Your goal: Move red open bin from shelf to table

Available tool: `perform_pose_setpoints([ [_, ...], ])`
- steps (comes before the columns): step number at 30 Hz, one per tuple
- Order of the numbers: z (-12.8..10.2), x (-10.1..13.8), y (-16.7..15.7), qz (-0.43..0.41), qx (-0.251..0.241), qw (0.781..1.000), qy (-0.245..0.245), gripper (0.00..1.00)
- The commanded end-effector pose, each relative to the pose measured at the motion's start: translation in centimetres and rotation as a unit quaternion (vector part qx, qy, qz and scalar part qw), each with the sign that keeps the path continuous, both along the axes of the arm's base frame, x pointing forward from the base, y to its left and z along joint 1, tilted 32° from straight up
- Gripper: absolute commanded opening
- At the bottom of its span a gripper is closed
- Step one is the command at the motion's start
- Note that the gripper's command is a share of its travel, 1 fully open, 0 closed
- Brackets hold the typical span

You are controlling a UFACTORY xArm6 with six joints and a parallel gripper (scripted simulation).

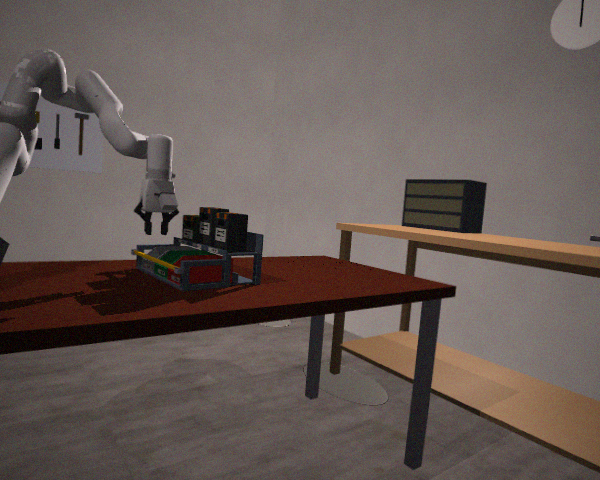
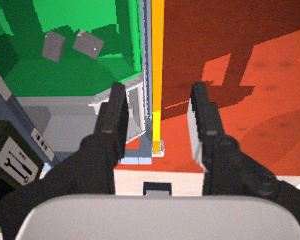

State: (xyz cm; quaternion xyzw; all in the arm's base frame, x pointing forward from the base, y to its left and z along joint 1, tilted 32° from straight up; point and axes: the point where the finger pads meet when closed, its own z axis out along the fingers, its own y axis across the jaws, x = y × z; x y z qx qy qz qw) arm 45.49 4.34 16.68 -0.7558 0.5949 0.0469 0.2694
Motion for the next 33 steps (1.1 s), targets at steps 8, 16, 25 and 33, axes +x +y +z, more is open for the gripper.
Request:
perform_pose_setpoints([
  [8,-2.4,0.9,1.3,-0.001,0.0,1.0,-0.002,0.47],
  [16,-2.4,0.9,1.3,-0.001,0.0,1.0,-0.002,0.47],
  [25,-6.2,2.0,3.4,-0.001,0.0,1.0,-0.002,0.47],
  [33,-6.2,2.0,3.4,-0.001,0.0,1.0,-0.002,0.47],
])
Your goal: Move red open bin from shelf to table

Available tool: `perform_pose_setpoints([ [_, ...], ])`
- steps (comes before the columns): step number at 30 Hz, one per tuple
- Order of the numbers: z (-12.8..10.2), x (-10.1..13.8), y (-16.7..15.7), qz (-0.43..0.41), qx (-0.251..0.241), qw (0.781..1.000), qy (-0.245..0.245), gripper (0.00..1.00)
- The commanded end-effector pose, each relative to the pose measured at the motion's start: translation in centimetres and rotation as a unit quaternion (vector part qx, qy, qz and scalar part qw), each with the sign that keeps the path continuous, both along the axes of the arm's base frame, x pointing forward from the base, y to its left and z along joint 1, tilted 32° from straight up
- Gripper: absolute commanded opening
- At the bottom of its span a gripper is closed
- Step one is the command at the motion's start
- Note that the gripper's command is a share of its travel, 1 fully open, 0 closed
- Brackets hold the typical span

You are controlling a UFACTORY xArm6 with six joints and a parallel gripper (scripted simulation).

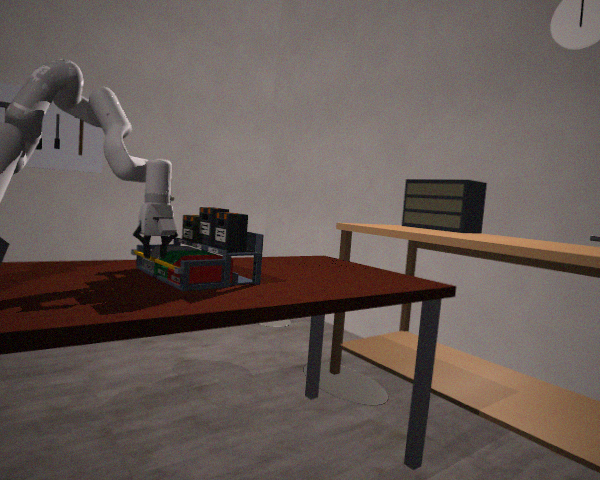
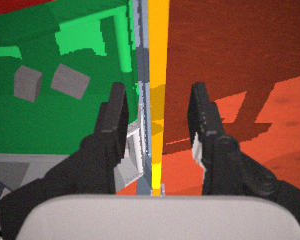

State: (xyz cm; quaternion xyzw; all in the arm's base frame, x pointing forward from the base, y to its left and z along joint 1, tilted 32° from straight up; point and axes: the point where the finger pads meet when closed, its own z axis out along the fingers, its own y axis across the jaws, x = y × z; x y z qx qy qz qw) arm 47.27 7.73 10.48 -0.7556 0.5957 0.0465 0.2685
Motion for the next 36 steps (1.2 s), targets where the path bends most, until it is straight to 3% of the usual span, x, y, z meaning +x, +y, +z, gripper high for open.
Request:
perform_pose_setpoints([
  [1,0.02,0.19,0.03,0.0,0.0,1.0,-0.002,0.47],
  [36,0.68,-0.01,-0.33,0.0,0.0,1.0,-0.002,0.47],
])
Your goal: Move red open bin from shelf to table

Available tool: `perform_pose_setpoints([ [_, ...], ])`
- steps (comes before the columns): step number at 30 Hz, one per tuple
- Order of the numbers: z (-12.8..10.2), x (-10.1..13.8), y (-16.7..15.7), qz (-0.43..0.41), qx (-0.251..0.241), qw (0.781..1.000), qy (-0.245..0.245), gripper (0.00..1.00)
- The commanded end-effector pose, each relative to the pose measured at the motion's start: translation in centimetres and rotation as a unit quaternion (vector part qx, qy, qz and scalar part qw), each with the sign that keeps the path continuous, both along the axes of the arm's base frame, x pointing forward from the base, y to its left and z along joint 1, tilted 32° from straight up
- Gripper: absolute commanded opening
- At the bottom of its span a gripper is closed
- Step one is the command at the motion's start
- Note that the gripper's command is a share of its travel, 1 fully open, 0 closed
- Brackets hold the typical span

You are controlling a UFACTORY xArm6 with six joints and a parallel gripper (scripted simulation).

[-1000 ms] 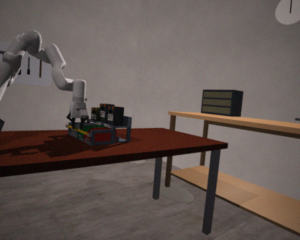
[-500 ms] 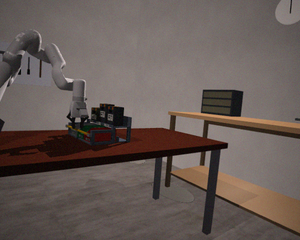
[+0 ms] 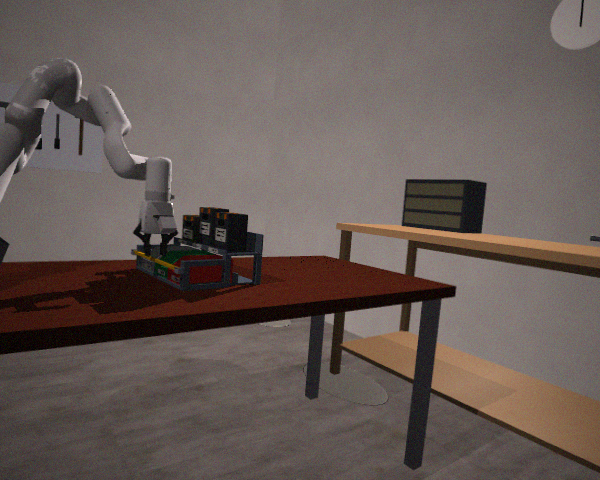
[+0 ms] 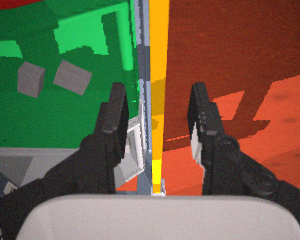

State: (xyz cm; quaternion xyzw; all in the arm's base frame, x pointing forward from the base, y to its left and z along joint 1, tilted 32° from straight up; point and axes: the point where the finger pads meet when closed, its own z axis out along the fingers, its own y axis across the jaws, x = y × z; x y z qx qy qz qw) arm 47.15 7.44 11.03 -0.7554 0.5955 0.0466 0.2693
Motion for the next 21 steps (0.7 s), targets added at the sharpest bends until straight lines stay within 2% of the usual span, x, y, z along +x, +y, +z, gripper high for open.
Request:
perform_pose_setpoints([
  [1,0.17,0.09,-0.07,0.0,0.0,1.0,-0.002,0.47],
  [21,0.42,0.03,-0.2,0.0,0.0,1.0,-0.002,0.47],
])
